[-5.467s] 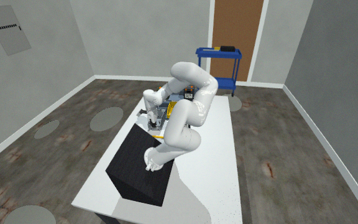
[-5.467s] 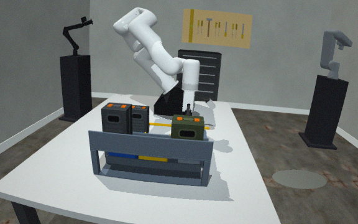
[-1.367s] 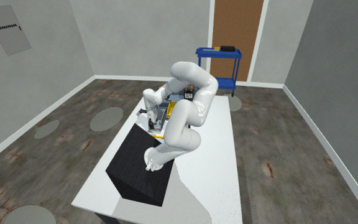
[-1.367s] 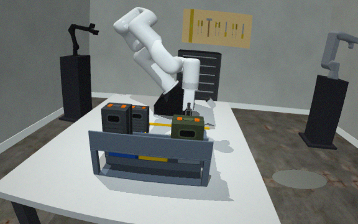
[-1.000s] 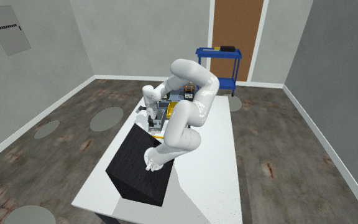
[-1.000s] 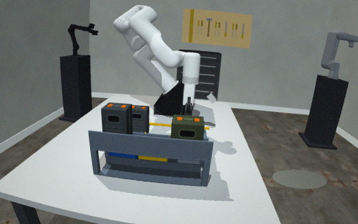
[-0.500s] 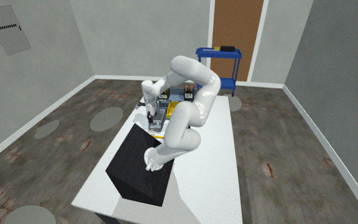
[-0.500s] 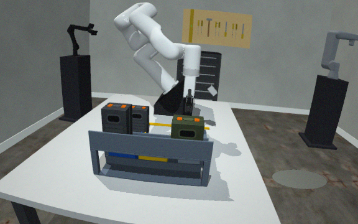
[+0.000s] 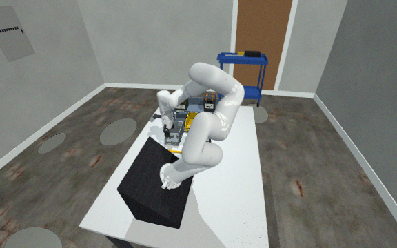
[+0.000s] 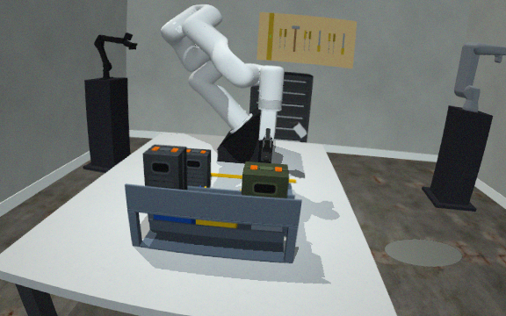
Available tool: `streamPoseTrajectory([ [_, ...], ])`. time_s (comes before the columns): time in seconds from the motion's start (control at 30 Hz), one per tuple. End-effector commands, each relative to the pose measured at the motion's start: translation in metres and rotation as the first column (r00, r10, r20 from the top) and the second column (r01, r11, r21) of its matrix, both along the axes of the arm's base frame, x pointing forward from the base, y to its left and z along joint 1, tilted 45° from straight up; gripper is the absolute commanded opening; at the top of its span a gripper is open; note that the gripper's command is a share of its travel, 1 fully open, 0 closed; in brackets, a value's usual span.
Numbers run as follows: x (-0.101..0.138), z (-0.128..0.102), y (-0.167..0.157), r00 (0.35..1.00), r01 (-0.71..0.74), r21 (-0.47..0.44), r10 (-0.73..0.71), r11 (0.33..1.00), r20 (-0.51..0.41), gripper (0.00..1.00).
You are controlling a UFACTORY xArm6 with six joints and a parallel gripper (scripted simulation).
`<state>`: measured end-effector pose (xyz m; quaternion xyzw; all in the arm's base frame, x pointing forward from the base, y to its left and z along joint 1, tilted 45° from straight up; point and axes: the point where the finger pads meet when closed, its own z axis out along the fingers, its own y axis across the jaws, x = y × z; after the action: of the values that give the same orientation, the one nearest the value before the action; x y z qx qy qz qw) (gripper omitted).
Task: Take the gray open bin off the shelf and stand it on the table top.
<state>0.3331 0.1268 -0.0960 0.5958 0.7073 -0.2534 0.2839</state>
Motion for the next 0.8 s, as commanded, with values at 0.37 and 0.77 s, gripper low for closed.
streamPoseTrajectory([
  [0.37, 0.0014, -0.0032, -0.0024, 1.000, -0.001, 0.003, 0.001, 1.000, 0.002, 1.00],
  [0.77, 0.0015, -0.0043, -0.0035, 1.000, -0.001, 0.003, 0.001, 1.000, 0.002, 1.00],
])
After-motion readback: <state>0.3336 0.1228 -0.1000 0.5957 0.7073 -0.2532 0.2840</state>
